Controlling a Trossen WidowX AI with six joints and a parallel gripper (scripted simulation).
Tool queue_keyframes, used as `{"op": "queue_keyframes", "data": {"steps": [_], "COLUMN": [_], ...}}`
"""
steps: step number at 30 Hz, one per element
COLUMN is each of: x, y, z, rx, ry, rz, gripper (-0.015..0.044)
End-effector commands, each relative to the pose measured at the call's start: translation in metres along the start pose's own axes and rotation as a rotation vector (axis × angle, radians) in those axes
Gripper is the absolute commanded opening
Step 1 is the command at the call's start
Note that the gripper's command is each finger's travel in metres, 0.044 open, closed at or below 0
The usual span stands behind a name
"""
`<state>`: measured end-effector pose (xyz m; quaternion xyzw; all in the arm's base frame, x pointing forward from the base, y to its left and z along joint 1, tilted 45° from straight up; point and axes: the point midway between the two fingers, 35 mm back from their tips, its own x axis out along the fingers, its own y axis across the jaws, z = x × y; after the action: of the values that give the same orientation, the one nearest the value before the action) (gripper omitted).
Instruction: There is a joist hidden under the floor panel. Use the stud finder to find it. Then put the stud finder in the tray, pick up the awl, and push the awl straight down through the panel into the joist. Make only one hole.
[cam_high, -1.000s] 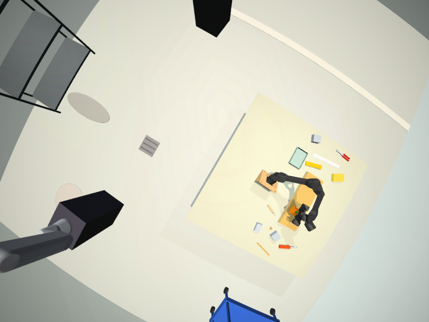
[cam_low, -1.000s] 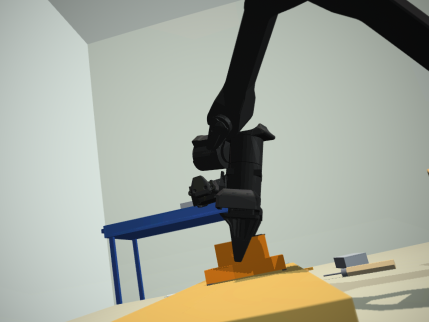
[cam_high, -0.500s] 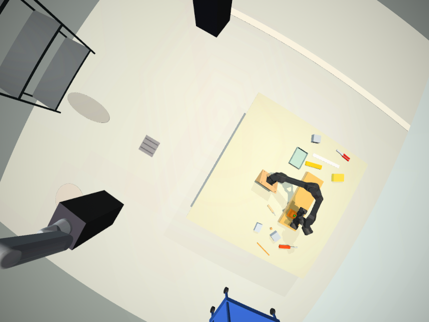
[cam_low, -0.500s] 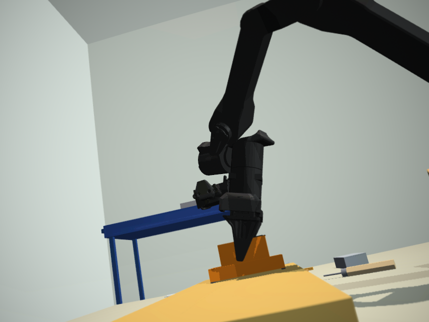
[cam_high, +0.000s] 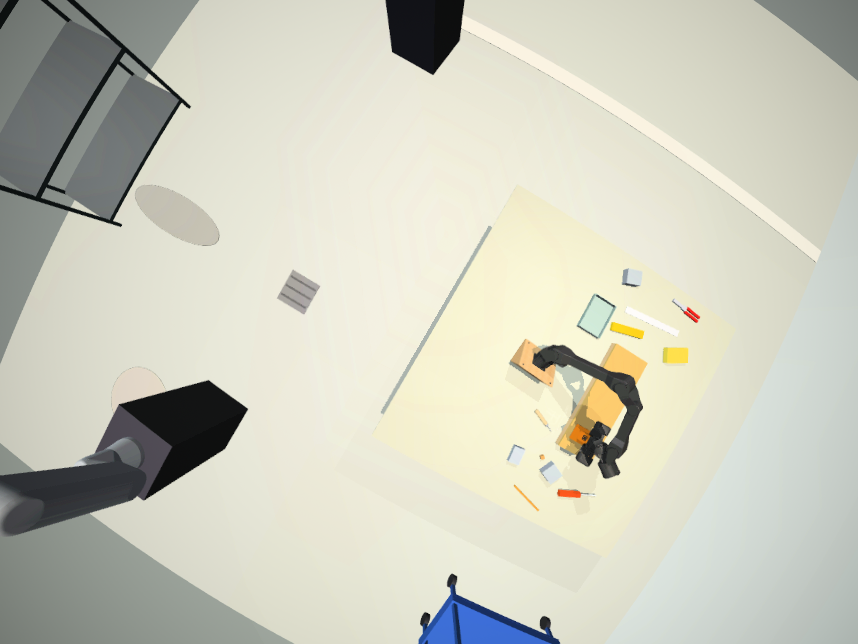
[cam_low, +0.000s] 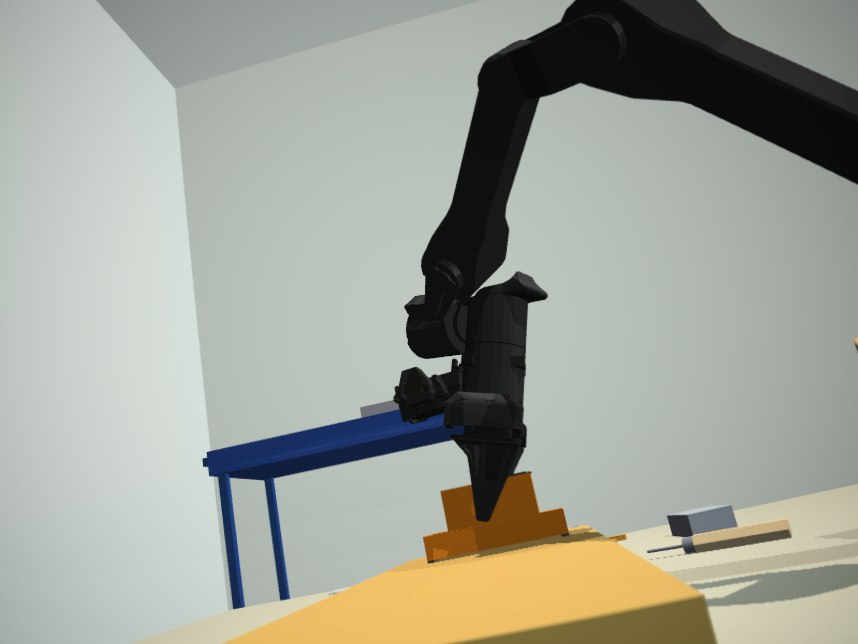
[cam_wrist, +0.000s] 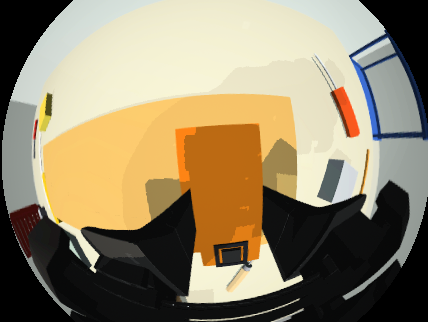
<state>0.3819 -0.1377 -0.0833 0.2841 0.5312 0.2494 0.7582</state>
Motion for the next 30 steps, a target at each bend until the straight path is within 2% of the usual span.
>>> {"op": "queue_keyframes", "data": {"steps": [1,9,20,30], "x": [-0.001,-0.001,-0.001,-0.033], "y": [-0.012,-0.029,-0.024,-0.028], "z": [-0.001,-0.001,0.000,0.012], "rx": [0.000,0.000,0.001,0.001], "ry": [0.001,0.001,-0.001,0.000], "rz": [-0.007,-0.008,-0.003,-0.008], "gripper": [0.0000,0.0000,0.0000,0.0000]}}
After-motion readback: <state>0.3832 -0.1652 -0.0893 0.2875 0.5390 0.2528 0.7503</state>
